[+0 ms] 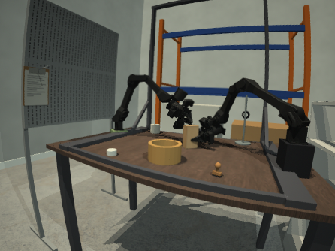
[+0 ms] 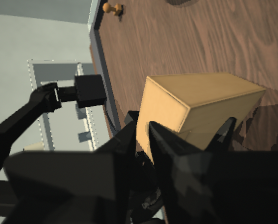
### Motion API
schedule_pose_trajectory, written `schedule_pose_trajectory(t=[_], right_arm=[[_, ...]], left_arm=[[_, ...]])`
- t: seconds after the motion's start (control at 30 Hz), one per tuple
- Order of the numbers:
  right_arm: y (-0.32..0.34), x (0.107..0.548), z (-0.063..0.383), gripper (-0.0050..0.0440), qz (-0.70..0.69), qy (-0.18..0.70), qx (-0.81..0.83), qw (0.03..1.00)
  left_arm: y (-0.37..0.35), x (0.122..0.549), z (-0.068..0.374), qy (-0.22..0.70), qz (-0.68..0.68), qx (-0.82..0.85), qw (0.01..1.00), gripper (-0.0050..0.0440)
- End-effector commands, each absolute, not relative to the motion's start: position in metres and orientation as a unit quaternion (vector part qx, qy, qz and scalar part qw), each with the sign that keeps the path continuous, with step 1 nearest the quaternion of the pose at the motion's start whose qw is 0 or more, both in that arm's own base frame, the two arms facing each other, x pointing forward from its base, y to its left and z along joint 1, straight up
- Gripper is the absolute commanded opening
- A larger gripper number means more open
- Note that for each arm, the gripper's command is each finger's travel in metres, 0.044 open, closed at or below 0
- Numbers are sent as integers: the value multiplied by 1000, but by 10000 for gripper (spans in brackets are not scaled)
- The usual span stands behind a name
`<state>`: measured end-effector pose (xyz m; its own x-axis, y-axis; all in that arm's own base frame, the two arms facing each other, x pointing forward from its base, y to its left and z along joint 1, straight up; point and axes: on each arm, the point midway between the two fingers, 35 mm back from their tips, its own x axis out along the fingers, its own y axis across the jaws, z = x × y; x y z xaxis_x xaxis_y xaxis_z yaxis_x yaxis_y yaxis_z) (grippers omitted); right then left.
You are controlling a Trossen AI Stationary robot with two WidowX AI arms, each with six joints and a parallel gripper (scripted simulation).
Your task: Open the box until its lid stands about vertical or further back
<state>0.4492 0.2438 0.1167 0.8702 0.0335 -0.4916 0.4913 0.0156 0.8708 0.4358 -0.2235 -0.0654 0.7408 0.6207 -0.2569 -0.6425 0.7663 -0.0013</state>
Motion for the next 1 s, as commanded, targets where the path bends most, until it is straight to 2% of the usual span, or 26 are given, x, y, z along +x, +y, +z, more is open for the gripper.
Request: schedule_pose_trajectory(t=[0.0, 0.97], right_arm=[[244, 445, 136, 50, -153, 183, 693, 680], [244, 421, 139, 50, -154, 183, 693, 680]], left_arm=[[-228, 441, -51, 115, 336, -60, 933, 225], [-228, 441, -51, 115, 336, -60, 933, 225]])
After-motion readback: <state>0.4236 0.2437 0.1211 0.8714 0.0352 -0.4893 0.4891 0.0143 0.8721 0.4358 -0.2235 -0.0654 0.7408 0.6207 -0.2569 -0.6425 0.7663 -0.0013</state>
